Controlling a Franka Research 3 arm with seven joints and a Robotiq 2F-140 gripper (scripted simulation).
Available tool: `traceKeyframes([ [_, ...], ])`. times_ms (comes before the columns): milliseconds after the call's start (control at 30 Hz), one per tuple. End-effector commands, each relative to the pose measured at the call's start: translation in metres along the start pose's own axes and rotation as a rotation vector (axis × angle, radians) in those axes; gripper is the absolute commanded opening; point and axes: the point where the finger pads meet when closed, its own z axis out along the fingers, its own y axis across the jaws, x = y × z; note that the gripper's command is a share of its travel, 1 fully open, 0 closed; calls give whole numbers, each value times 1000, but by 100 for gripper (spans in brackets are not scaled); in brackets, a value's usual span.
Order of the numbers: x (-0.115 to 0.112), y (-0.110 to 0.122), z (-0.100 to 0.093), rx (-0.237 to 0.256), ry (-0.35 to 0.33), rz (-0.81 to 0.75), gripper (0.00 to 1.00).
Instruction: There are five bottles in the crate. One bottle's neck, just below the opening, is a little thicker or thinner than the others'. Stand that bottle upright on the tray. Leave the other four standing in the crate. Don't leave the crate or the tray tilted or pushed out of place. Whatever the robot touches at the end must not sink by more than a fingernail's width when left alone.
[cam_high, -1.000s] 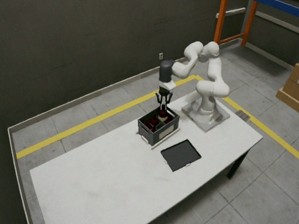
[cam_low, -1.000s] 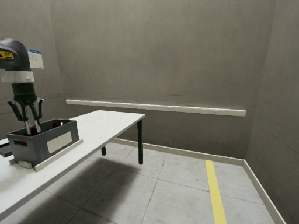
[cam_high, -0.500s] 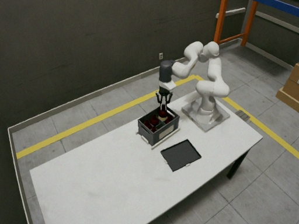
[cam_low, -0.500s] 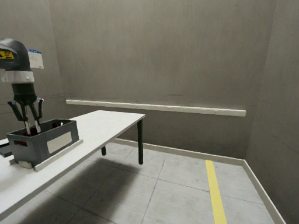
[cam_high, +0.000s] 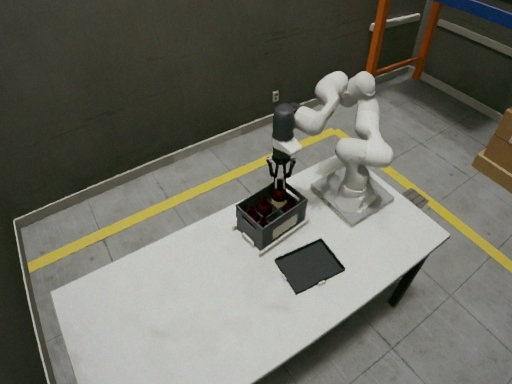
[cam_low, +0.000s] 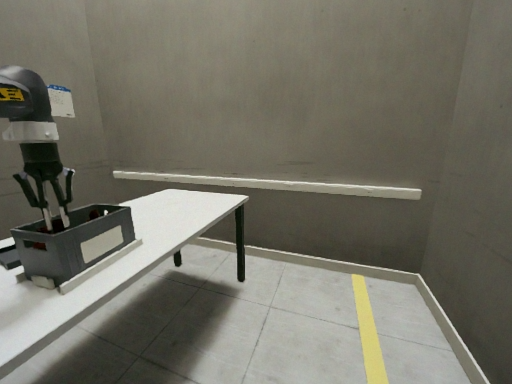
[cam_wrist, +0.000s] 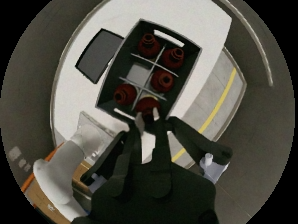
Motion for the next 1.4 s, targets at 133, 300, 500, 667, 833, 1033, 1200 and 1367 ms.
traceKeyframes([
  [133, 1, 1, -2, -1, 5, -4, 10],
  [300, 1, 1, -2, -1, 5, -4, 10],
  [500, 1, 1, -3, -1, 5, -4, 10],
  [667, 1, 1, -5, -1, 5, -4, 10],
  [833, 2, 1, -9, -1, 5, -4, 10],
  [1033, 2, 1, -13, -1, 5, -4, 10],
  [1200, 2, 1, -18, -1, 5, -4, 10],
  [1367, 2, 1, -24, -1, 5, -4, 10],
])
